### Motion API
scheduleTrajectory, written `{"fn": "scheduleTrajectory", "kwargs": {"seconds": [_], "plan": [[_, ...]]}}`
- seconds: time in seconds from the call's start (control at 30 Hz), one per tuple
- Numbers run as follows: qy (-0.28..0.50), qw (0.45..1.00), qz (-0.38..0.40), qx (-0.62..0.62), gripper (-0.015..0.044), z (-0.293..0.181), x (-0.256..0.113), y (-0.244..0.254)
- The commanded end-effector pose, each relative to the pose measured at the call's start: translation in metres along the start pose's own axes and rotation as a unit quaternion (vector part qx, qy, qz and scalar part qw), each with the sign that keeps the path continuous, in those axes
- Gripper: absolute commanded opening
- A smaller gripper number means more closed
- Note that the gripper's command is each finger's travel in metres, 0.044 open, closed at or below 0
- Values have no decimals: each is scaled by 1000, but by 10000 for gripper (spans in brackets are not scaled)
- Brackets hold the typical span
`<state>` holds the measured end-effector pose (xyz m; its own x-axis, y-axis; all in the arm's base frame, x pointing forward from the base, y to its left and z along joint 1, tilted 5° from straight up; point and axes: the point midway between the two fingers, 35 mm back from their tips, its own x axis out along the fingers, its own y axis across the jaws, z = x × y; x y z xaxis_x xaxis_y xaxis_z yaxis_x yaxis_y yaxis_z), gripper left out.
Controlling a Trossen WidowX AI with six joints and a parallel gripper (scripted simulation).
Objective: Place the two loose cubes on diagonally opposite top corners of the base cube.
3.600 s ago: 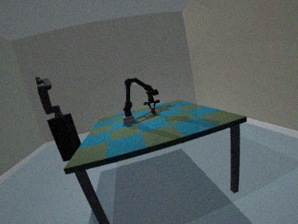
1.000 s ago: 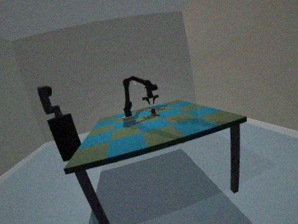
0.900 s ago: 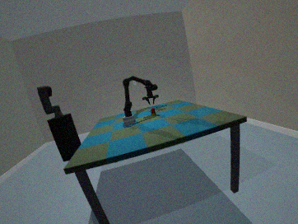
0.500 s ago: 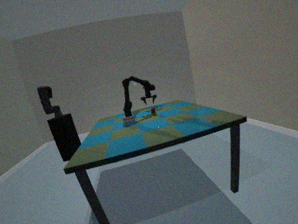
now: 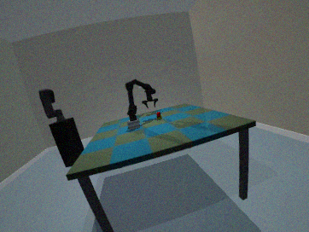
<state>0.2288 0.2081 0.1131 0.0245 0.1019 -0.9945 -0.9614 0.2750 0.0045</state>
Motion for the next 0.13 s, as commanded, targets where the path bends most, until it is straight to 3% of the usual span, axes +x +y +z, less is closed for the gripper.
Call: {"fn": "scheduleTrajectory", "kwargs": {"seconds": [0.0,0.1], "plan": [[2,1000,-2,3,400,-1,-1,0],[2,1000,-2,3,400,-1,-1,0]]}}
